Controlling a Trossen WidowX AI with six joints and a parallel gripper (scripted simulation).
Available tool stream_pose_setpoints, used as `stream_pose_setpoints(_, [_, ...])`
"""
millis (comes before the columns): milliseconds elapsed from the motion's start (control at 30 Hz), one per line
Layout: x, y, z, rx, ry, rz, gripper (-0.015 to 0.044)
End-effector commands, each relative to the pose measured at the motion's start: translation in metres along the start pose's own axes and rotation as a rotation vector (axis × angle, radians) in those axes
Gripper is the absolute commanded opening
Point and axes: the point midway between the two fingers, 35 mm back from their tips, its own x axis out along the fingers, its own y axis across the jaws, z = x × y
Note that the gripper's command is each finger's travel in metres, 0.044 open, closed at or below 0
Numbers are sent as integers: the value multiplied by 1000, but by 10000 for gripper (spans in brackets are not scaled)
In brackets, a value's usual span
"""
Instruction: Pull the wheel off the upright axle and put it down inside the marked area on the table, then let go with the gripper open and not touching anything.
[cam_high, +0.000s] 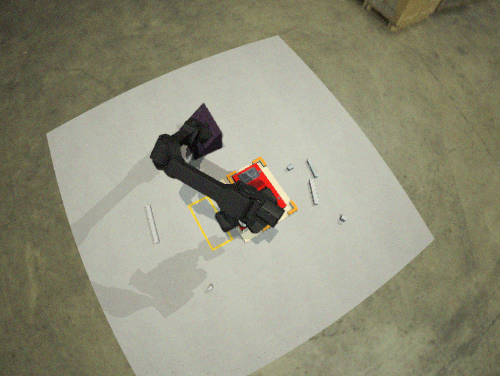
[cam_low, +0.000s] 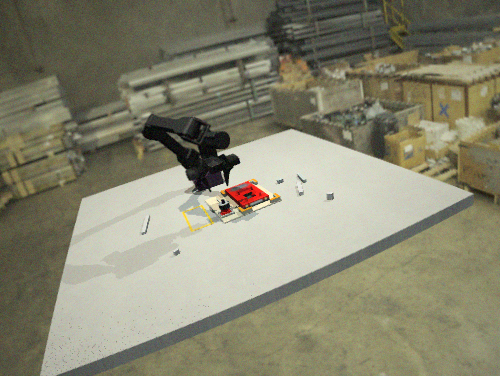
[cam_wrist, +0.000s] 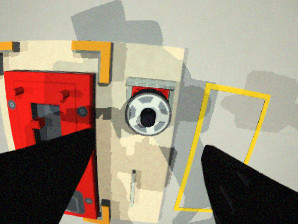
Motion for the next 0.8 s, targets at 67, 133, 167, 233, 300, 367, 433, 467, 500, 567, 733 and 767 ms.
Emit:
stream_pose_setpoints(67, [33, 0, 0, -9, 12, -10, 300])
stream_pose_setpoints(133, [44, 0, 0, -9, 12, -10, 300])
stream_pose_setpoints(167, [50, 0, -1, -8, 11, -11, 300])
stream_pose_setpoints(233, [61, 1, -2, -8, 12, -12, 300])
stream_pose_setpoints(300, [69, 1, -3, -8, 12, -13, 300])
stream_pose_setpoints(367, [69, 1, -3, -8, 12, -13, 300])
stream_pose_setpoints(433, [69, 1, -3, -8, 12, -13, 300])
stream_pose_setpoints(467, [66, 0, -3, -2, 16, -9, 274])
stream_pose_setpoints(500, [66, 0, -3, -2, 16, -9, 247])
stream_pose_setpoints(567, [66, 0, -3, -2, 16, -9, 195])
stream_pose_setpoints(733, [66, 0, -3, -2, 16, -9, 162])
stream_pose_setpoints(767, [66, 0, -3, -2, 16, -9, 155])
